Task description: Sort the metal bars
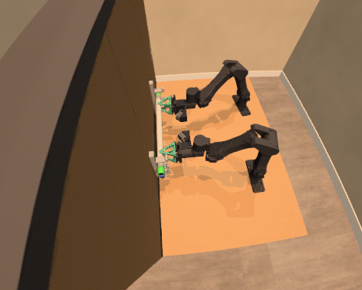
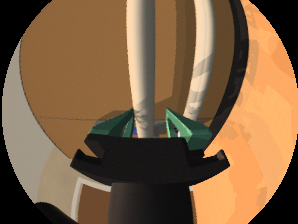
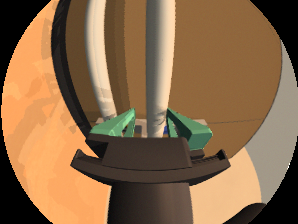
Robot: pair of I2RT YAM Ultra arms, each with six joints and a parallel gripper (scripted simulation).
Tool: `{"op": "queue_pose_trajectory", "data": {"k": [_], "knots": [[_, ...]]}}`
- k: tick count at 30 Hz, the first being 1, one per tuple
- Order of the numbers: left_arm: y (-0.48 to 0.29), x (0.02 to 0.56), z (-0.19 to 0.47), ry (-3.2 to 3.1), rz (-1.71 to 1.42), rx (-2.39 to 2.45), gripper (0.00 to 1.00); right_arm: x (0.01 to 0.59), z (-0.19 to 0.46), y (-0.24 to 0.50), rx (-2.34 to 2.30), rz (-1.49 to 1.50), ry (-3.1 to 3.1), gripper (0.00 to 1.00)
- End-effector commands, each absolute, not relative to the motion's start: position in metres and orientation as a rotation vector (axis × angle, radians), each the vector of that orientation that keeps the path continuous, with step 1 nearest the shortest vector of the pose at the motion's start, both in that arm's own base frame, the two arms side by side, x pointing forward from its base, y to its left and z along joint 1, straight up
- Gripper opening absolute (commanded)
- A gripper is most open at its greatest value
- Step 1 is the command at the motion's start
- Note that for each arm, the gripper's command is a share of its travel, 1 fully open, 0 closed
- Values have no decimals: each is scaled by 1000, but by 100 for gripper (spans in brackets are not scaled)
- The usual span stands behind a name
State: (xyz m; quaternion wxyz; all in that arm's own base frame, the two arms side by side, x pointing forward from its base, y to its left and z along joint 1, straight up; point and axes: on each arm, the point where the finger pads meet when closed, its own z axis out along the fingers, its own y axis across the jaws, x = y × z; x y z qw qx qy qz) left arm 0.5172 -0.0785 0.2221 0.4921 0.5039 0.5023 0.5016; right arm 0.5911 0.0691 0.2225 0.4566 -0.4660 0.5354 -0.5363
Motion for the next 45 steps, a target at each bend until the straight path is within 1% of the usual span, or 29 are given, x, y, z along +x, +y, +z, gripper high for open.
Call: {"op": "queue_pose_trajectory", "data": {"k": [1, 15, 17, 32, 45], "knots": [[-74, 524, 230, 1221, 1220, 1203, 49, 596, 231, 67, -1135, -1318, 1318, 48], [-74, 524, 230, 1221, 1220, 1203, 26, 596, 231, 67, -1135, -1318, 1318, 25], [-74, 524, 230, 1221, 1220, 1203, 26, 596, 231, 67, -1135, -1318, 1318, 25], [-74, 524, 231, 1219, 1220, 1201, 0, 596, 231, 67, -1134, -1318, 1319, 0], [-74, 522, 231, 1219, 1220, 1201, 0, 594, 231, 68, -1134, -1318, 1319, 0]]}}
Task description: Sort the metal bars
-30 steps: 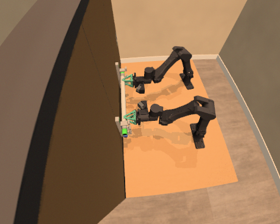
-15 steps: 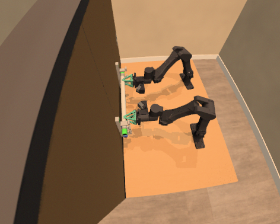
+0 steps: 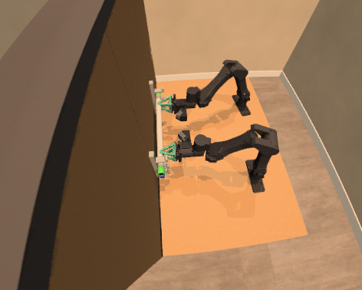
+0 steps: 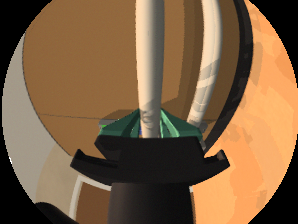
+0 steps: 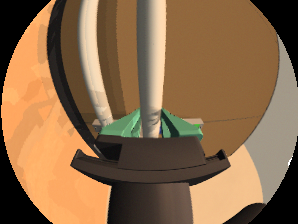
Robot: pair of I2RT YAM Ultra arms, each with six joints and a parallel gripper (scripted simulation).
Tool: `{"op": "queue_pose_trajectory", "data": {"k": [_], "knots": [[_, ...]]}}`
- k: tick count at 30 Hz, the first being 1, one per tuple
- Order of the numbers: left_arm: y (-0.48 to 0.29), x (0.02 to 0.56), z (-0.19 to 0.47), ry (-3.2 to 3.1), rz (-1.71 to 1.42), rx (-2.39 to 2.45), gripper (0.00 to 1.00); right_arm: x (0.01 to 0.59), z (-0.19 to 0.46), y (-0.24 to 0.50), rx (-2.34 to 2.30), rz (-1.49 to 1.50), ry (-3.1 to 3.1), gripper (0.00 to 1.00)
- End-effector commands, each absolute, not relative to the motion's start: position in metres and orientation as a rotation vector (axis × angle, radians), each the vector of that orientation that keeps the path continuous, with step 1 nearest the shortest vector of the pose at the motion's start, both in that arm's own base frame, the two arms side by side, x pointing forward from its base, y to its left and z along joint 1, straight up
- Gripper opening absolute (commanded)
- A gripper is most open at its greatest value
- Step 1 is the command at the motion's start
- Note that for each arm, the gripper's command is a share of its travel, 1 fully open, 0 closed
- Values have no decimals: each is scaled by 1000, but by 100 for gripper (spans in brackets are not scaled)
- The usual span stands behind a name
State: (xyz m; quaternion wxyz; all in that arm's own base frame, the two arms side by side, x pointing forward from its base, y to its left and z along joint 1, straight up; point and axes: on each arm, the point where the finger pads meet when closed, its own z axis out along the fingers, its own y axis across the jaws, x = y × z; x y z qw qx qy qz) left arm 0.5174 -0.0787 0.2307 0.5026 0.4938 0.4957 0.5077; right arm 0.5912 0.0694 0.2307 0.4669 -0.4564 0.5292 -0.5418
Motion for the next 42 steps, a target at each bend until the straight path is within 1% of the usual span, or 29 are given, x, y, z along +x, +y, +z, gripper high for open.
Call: {"op": "queue_pose_trajectory", "data": {"k": [1, 42], "knots": [[-74, 521, 231, 1219, 1220, 1201, 0, 594, 231, 68, -1134, -1318, 1319, 0], [-74, 518, 241, 1221, 1220, 1203, 0, 590, 241, 68, -1137, -1318, 1320, 0]]}}
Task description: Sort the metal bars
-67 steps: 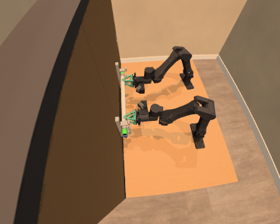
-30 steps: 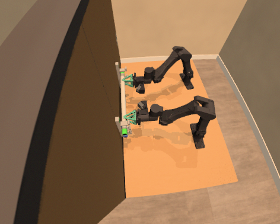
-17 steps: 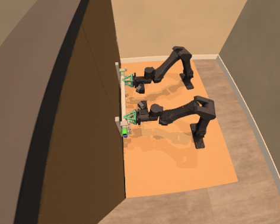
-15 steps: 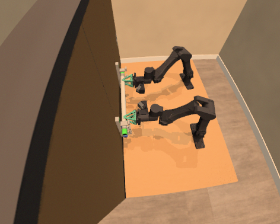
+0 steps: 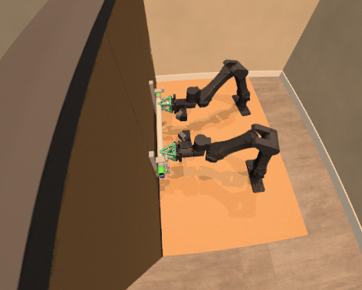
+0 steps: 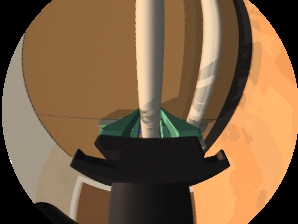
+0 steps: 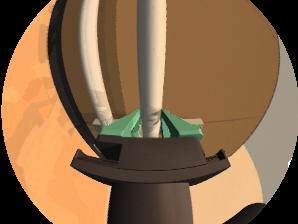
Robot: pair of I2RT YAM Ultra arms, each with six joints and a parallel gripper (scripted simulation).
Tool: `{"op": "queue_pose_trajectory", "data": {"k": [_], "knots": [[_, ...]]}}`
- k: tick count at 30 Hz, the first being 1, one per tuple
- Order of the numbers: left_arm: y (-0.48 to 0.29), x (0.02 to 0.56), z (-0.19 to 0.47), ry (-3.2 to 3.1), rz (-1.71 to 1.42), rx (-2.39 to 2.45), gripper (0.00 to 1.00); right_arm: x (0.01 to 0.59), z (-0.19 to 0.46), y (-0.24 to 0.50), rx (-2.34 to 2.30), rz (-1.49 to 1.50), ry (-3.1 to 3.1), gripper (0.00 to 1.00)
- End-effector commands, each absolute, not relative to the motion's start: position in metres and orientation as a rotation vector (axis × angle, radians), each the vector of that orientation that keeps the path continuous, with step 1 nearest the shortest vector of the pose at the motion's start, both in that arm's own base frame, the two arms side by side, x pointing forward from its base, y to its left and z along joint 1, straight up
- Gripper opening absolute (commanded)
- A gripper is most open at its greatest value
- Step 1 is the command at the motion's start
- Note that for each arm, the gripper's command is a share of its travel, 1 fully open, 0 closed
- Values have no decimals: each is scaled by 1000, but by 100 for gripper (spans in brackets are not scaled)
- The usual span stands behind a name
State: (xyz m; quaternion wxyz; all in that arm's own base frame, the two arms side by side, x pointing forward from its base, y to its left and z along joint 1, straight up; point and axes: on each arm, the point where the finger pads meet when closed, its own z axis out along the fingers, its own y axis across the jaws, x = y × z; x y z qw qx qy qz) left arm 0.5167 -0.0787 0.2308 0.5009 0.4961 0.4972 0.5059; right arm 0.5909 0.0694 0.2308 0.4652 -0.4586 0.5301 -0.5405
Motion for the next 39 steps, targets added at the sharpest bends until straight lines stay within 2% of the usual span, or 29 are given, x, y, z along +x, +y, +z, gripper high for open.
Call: {"op": "queue_pose_trajectory", "data": {"k": [1, 39], "knots": [[-74, 518, 242, 1221, 1220, 1203, 0, 590, 242, 68, -1137, -1318, 1320, 0], [-74, 518, 278, 1221, 1219, 1203, 0, 591, 279, 68, -1136, -1318, 1320, 0]]}}
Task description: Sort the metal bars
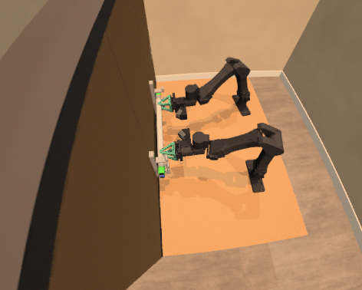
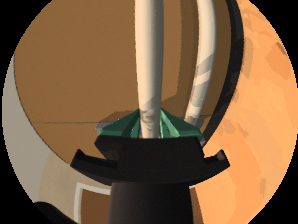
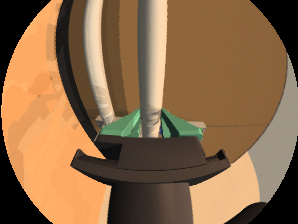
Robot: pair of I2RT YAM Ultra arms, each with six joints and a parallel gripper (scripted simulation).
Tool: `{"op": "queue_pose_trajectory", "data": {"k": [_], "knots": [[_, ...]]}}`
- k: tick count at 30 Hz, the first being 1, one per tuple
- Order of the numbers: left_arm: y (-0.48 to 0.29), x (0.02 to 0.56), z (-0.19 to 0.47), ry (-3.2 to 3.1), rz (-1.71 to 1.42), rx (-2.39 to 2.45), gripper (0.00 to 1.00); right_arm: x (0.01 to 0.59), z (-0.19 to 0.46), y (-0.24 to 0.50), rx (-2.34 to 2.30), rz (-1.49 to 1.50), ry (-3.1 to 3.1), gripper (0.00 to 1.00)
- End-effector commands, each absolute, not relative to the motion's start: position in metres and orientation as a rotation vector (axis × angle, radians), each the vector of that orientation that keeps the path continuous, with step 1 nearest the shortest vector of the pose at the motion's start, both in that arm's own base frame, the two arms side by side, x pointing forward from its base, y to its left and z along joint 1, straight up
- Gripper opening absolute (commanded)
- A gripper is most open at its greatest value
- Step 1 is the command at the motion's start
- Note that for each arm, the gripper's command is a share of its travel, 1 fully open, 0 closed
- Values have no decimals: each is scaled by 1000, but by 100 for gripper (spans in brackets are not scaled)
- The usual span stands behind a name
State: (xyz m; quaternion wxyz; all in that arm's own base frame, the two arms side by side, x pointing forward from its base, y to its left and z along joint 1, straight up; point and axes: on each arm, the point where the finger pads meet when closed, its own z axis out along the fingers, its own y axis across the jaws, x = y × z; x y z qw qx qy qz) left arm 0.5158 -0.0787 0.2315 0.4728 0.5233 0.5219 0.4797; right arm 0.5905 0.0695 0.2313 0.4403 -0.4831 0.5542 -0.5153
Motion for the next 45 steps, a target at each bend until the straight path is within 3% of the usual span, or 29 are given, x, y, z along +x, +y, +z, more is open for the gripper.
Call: {"op": "queue_pose_trajectory", "data": {"k": [1, 45], "knots": [[-74, 518, 279, 1221, 1219, 1203, 0, 591, 279, 68, -1136, -1318, 1320, 0], [-74, 518, 304, 1221, 1220, 1203, 0, 591, 305, 68, -1135, -1318, 1320, 0]]}}
